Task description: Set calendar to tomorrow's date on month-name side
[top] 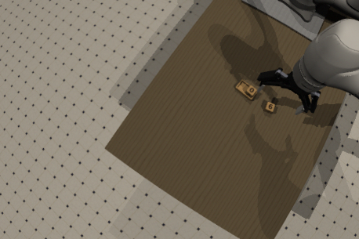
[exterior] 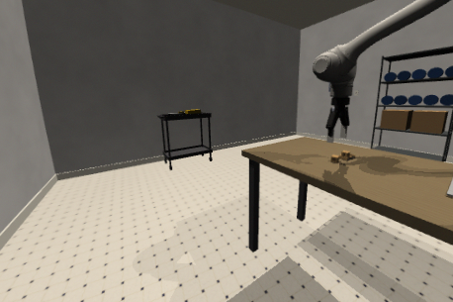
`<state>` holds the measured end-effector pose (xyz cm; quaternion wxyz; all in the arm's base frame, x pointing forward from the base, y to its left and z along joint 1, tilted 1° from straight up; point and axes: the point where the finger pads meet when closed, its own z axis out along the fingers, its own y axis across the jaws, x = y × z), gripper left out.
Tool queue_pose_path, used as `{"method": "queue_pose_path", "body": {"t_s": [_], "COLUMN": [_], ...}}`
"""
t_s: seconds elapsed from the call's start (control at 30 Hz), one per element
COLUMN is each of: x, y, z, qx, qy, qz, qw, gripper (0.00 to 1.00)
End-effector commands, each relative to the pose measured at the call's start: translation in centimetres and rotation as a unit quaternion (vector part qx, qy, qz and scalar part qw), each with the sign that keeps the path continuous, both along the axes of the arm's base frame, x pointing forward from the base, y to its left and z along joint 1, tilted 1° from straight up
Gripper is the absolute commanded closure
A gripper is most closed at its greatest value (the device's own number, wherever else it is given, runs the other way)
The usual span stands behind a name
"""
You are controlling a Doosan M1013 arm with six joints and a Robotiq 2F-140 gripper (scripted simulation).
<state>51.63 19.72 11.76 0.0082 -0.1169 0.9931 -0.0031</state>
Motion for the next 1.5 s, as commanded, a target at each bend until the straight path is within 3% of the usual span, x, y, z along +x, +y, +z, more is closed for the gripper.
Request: {"method": "queue_pose_path", "body": {"t_s": [0.0, 0.13, 0.17, 1.47], "x": [0.0, 0.0, 0.0, 0.0], "y": [0.0, 0.0, 0.0, 0.0], "z": [-0.04, -0.07, -0.07, -0.12], "qx": [0.005, 0.005, 0.005, 0.005], "qy": [0.002, 0.002, 0.002, 0.002], "qz": [0.044, 0.062, 0.062, 0.062], "qw": [0.999, 0.998, 0.998, 0.998], "gripper": [0.0, 0.0, 0.72, 0.72]}}
